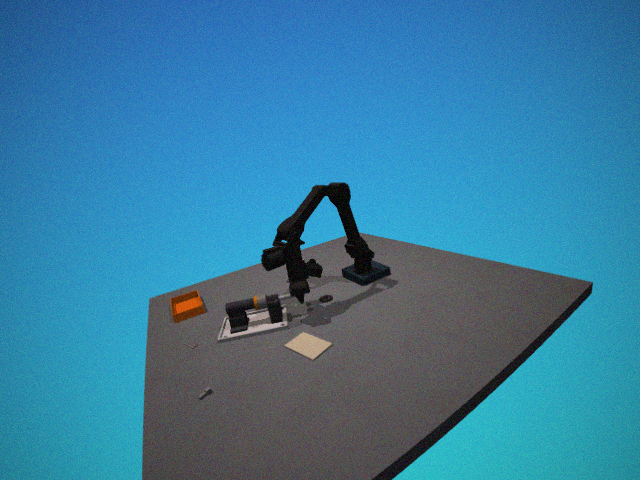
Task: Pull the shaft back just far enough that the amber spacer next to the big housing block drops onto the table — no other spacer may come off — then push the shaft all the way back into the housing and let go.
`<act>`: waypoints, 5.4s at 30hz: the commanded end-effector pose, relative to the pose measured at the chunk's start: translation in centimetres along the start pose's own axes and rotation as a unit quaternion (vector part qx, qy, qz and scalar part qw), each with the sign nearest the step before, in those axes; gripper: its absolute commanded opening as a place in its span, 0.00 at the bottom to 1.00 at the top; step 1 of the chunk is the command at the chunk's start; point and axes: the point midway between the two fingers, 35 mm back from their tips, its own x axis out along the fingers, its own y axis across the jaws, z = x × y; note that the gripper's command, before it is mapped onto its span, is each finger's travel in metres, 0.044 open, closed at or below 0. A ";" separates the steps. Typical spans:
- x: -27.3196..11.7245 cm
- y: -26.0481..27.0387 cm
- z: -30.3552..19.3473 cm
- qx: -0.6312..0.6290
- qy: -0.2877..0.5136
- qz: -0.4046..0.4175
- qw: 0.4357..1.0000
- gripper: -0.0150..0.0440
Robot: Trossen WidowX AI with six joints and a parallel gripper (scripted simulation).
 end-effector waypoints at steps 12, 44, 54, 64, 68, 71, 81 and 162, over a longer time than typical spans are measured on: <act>0.0 0.0 0.3 0.001 -0.002 -0.001 1.000 0.25; 0.0 0.0 0.7 0.001 -0.002 -0.001 1.000 0.25; 0.0 0.0 0.8 0.001 -0.002 -0.001 1.000 0.25; 0.0 0.0 0.9 0.001 -0.002 -0.001 1.000 0.25; 0.0 0.0 1.0 0.001 -0.002 -0.001 1.000 0.25; 0.0 0.0 1.0 0.001 -0.002 -0.001 1.000 0.25; 0.0 0.0 1.1 0.001 -0.002 -0.001 1.000 0.25; 0.0 0.0 2.1 0.002 -0.002 -0.001 1.000 0.25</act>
